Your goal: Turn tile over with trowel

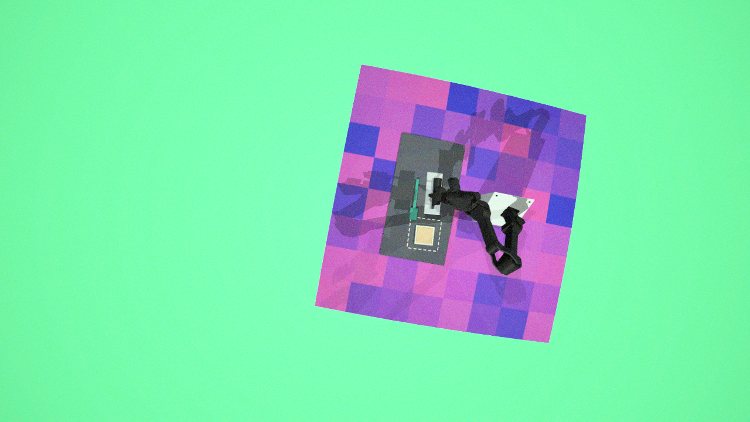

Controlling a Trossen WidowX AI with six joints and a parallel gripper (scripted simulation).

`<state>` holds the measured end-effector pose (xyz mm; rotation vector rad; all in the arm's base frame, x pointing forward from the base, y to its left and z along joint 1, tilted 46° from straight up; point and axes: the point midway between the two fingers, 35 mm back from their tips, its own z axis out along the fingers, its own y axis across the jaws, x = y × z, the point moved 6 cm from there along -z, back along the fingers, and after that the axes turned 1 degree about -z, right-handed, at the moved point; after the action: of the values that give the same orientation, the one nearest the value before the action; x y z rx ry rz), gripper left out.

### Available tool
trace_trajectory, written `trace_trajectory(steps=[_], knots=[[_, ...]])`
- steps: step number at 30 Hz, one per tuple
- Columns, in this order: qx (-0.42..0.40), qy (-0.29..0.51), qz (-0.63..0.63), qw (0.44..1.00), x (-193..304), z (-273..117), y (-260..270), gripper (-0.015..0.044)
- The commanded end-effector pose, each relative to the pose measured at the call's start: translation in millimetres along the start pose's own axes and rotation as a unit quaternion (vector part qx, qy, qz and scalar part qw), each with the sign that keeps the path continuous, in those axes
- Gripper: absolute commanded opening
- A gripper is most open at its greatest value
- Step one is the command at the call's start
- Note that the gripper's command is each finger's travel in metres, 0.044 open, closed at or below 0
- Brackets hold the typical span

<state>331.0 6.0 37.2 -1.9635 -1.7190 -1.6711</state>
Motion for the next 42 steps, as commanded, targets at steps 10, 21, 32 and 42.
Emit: trace_trajectory(steps=[10, 21, 32, 42], knots=[[-0.005, 0.0, -0.004, 1.0, -1, -1, 3, 0.0], [-0.005, 0.0, -0.004, 1.0, -1, -1, 3, 0.0], [0.001, 0.001, 0.0, 1.0, 1, 1, 0, 0.0], [-0.002, -0.029, 0.019, 0.999, -33, 4, -3, 0.0]])
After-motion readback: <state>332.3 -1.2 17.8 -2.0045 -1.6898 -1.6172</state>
